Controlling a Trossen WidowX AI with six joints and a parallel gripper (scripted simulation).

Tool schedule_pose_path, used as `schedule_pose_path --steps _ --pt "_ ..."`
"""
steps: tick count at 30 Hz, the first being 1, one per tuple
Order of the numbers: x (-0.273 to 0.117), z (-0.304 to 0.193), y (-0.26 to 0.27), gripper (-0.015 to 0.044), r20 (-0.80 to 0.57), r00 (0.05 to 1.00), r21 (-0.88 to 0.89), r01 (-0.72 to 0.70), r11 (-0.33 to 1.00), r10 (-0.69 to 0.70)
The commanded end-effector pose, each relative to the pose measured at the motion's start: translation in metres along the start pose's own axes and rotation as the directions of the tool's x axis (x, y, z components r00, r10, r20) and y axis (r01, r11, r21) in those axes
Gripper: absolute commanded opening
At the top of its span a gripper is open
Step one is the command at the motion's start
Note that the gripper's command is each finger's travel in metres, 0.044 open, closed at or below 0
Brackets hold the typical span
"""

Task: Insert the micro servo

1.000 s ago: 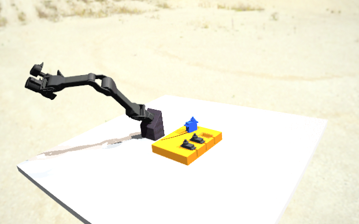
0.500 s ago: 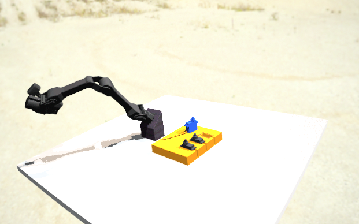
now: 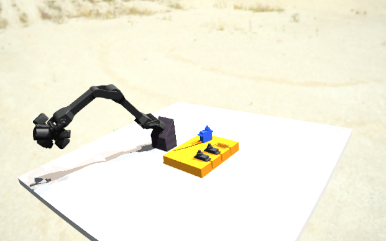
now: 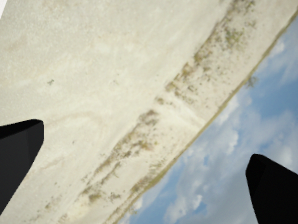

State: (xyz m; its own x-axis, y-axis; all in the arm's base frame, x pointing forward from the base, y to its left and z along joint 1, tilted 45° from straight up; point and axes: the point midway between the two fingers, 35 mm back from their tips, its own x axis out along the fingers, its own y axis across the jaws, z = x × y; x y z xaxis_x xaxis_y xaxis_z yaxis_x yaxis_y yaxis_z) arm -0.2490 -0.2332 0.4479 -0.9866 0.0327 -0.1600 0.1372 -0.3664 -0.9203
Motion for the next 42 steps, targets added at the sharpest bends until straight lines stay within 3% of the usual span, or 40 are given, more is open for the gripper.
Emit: schedule_pose_path --steps 1,10,16,26,34,38,42 --pt "-0.024 0.020 0.023 0.0440 0.103 0.993 0.072 -0.070 0.995 0.063" --pt "-0.087 0.060 0.086 0.0440 0.301 0.928 0.141 -0.273 0.952 0.221" --pt "-0.128 0.073 0.128 0.0440 0.386 0.863 0.096 -0.388 0.917 0.325" --pt "-0.234 0.074 0.189 0.0440 0.536 0.674 0.042 -0.622 0.782 0.508" --pt "-0.270 0.067 0.209 0.0440 0.564 0.599 0.006 -0.691 0.722 0.568" --pt "-0.310 0.052 0.235 0.0440 0.572 0.523 -0.035 -0.754 0.656 0.632" --pt "-0.317 0.048 0.239 0.0440 0.572 0.510 -0.043 -0.763 0.644 0.643"
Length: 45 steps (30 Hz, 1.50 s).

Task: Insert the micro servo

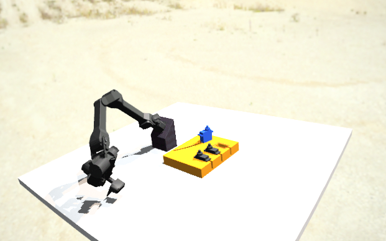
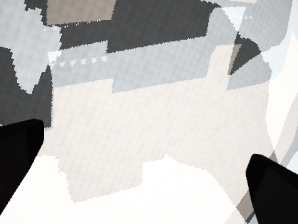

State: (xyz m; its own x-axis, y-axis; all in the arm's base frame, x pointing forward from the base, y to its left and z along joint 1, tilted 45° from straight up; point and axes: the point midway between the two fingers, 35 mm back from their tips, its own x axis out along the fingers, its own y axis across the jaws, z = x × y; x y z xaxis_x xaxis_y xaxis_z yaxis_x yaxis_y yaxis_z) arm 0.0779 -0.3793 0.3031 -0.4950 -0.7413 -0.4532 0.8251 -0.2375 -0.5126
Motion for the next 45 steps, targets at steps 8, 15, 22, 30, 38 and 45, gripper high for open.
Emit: schedule_pose_path --steps 8,15,22,30,38,45 --pt "-0.025 -0.015 0.058 0.0440 0.008 0.993 0.030 -0.122 0.992 0.122" --pt "-0.074 -0.059 0.144 0.0440 -0.022 0.956 0.112 -0.289 0.951 0.293" --pt "-0.136 -0.128 0.212 0.0440 -0.074 0.903 0.180 -0.405 0.897 0.423" --pt "-0.200 -0.222 0.250 0.0440 -0.151 0.855 0.242 -0.455 0.857 0.496" --pt "-0.251 -0.326 0.249 0.0440 -0.193 0.838 0.345 -0.430 0.835 0.511" --pt "-0.273 -0.402 0.226 0.0440 -0.179 0.846 0.428 -0.392 0.814 0.502"
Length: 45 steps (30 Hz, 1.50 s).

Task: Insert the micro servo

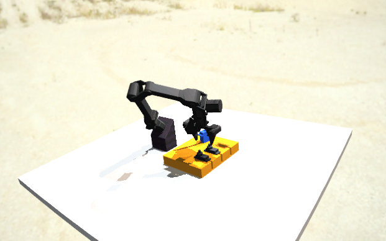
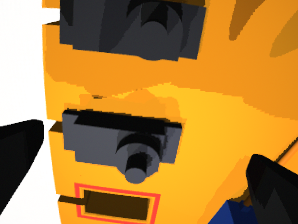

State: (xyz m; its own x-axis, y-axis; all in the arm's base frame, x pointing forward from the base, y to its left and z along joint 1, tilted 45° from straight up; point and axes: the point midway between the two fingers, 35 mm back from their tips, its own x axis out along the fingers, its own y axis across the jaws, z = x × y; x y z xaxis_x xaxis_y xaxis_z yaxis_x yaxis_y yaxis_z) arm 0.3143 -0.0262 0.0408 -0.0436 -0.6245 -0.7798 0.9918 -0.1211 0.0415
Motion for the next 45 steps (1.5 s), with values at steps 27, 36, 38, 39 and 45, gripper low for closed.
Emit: schedule_pose_path --steps 27,36,38,39,45 --pt "0.004 -0.104 -0.091 0.0440 0.095 0.995 0.190 -0.028 0.981 0.010" --pt "0.016 -0.103 -0.091 0.0440 0.095 0.995 0.190 -0.028 0.981 0.010" --pt "0.019 -0.103 -0.091 0.0440 0.095 0.995 0.190 -0.028 0.981 0.010" --pt "0.021 -0.102 -0.091 0.0440 0.095 0.995 0.190 -0.028 0.981 0.010" --pt "0.023 -0.102 -0.091 0.0361 0.095 0.995 0.190 -0.028 0.981 0.010"
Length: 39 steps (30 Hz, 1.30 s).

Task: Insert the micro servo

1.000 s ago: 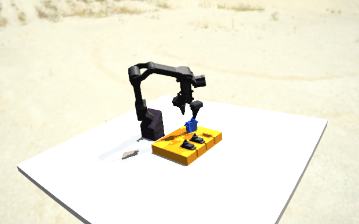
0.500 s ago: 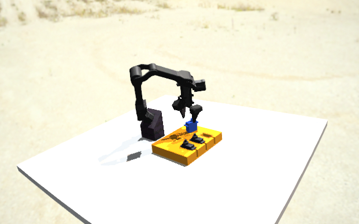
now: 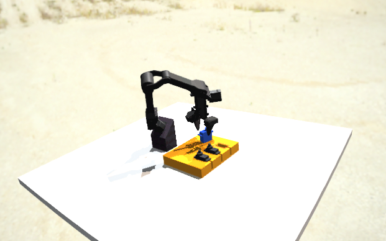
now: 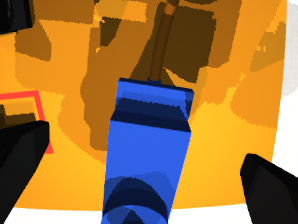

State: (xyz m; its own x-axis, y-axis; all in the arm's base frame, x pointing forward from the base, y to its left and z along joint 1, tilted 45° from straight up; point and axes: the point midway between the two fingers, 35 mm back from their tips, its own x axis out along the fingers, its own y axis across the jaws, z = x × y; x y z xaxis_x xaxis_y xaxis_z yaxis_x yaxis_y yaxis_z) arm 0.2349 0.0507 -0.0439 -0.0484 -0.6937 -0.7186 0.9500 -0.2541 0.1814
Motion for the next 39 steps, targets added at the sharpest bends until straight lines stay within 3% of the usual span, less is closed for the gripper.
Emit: schedule_pose_path --steps 1,9,15,18,24,39 --pt "0.002 0.000 0.000 0.0335 0.002 1.000 -0.005 -0.005 1.000 0.005" --pt "0.002 0.000 0.000 0.0125 0.002 1.000 -0.005 -0.005 1.000 0.005" --pt "0.002 0.000 0.000 0.0085 0.002 1.000 -0.005 -0.005 1.000 0.005" --pt "-0.004 0.000 0.000 0.0006 0.002 1.000 -0.005 -0.005 1.000 0.005" --pt "-0.028 0.007 -0.004 0.0000 0.002 1.000 -0.005 -0.004 1.000 0.004" --pt "-0.028 0.008 -0.003 0.0000 0.002 1.000 -0.005 -0.004 1.000 0.004"
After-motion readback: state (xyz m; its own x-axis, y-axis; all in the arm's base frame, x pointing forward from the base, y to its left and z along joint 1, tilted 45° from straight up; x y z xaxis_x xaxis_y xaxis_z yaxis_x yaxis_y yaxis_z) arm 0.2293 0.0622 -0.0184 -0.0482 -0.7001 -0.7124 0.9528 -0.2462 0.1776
